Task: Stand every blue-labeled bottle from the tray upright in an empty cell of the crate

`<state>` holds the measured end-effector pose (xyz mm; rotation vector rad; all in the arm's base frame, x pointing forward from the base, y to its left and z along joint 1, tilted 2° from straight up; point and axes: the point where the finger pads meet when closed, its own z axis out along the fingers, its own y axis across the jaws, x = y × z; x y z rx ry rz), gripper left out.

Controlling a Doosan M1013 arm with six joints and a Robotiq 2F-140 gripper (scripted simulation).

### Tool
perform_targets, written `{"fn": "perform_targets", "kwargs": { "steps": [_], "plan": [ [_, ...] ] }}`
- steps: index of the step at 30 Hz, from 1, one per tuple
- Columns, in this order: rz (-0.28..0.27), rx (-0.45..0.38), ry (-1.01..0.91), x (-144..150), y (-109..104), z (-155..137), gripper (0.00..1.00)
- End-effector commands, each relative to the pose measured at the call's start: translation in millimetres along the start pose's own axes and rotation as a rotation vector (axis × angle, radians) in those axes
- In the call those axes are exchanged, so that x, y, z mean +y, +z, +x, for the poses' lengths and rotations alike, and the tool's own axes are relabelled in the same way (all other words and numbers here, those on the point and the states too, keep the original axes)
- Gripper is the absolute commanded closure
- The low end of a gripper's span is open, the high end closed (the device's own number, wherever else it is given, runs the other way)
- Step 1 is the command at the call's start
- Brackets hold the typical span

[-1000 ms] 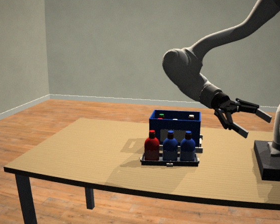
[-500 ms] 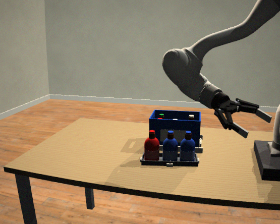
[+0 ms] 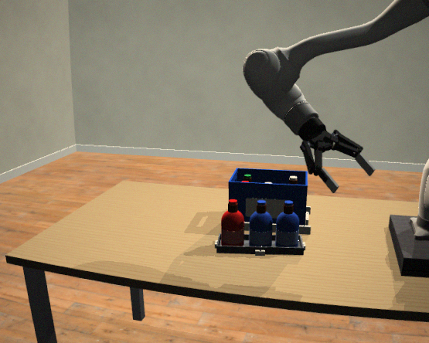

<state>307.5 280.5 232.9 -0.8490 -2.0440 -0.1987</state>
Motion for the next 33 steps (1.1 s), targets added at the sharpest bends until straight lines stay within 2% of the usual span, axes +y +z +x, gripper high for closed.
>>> {"fn": "perform_targets", "kwargs": {
  "steps": [1, 2, 5, 6, 9, 10, 13, 14, 15, 18, 19, 22, 23, 25, 26, 27, 28, 30, 33],
  "plan": [
    [-0.007, -0.050, -0.012, -7, -22, -20, 0.00],
    [-0.019, -0.149, -0.022, -18, -60, -54, 0.00],
    [-0.019, -0.149, -0.022, -18, -60, -54, 0.00],
    [-0.033, -0.257, -0.032, -29, -97, -87, 0.00],
    [-0.033, -0.257, -0.032, -31, -101, -92, 0.00],
    [-0.048, -0.371, -0.043, -42, -140, -127, 0.00],
    [-0.048, -0.371, -0.043, -44, -145, -131, 0.00],
    [-0.062, -0.486, -0.054, -56, -184, -166, 0.00],
    [-0.062, -0.486, -0.054, -58, -190, -171, 0.00],
    [-0.062, -0.486, -0.054, -58, -190, -171, 0.00],
    [-0.077, -0.599, -0.064, -70, -233, -211, 0.00],
    [-0.077, -0.599, -0.064, -70, -233, -211, 0.00],
    [-0.090, -0.700, -0.074, -81, -267, -242, 0.00],
    [-0.090, -0.700, -0.074, -82, -271, -246, 0.00],
    [-0.100, -0.782, -0.081, -91, -303, -275, 0.00],
    [-0.100, -0.782, -0.081, -91, -303, -275, 0.00],
    [-0.108, -0.844, -0.087, -99, -327, -296, 0.00],
    [-0.118, -0.916, -0.093, -107, -354, -321, 0.00],
    [-0.120, -0.940, -0.095, -110, -363, -329, 0.00]
  ]
}}
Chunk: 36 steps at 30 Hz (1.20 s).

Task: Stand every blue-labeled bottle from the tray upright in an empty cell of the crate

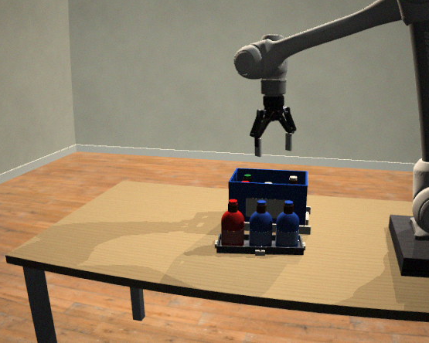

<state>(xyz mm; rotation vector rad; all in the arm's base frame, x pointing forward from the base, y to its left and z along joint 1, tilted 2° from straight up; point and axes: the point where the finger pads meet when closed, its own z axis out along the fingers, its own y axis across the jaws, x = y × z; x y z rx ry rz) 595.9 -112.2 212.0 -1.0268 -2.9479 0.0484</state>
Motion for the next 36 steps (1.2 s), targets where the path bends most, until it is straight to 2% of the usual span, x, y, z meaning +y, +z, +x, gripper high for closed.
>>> {"fn": "perform_targets", "kwargs": {
  "steps": [1, 3, 4, 36],
  "plan": [
    [-0.008, -0.023, -0.001, -2.0, 3.6, -14.6, 0.00],
    [-0.008, -0.023, -0.001, -2.0, 3.6, -14.6, 0.00],
    [-0.008, -0.023, -0.001, -2.0, 3.6, -14.6, 1.00],
    [-0.008, -0.023, -0.001, -2.0, 3.6, -14.6, 1.00]
  ]
}}
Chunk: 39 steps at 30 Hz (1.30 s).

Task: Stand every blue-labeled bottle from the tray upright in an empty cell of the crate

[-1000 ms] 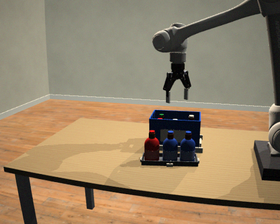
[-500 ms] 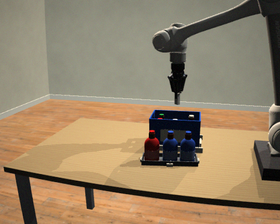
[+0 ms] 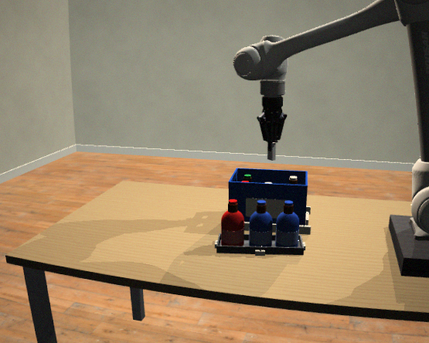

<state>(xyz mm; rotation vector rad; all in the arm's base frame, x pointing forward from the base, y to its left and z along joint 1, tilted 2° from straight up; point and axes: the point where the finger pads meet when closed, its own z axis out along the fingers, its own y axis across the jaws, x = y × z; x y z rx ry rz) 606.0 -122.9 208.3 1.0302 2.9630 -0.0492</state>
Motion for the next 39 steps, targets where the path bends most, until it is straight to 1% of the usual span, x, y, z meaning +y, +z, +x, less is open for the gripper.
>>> {"fn": "perform_targets", "kwargs": {
  "steps": [1, 3, 5, 7, 8, 15, 17, 18, 19, 20, 39],
  "plan": [
    [0.000, 0.000, 0.000, 0, 0, 0, 1.00],
    [0.000, 0.000, -0.002, 4, 0, 2, 1.00],
    [-0.001, 0.000, -0.011, 25, 0, 15, 1.00],
    [-0.001, 0.000, -0.030, 64, 0, 43, 1.00],
    [-0.002, 0.000, -0.041, 79, 0, 56, 1.00],
    [-0.003, 0.000, -0.106, 154, 1, 140, 1.00],
    [-0.003, 0.000, -0.106, 154, 1, 140, 1.00],
    [-0.003, 0.000, -0.107, 185, 1, 174, 1.00],
    [-0.003, 0.000, -0.107, 193, 1, 182, 1.00],
    [-0.003, 0.000, -0.107, 200, 1, 189, 0.62],
    [-0.003, 0.000, -0.107, 201, 1, 191, 0.62]
  ]
}}
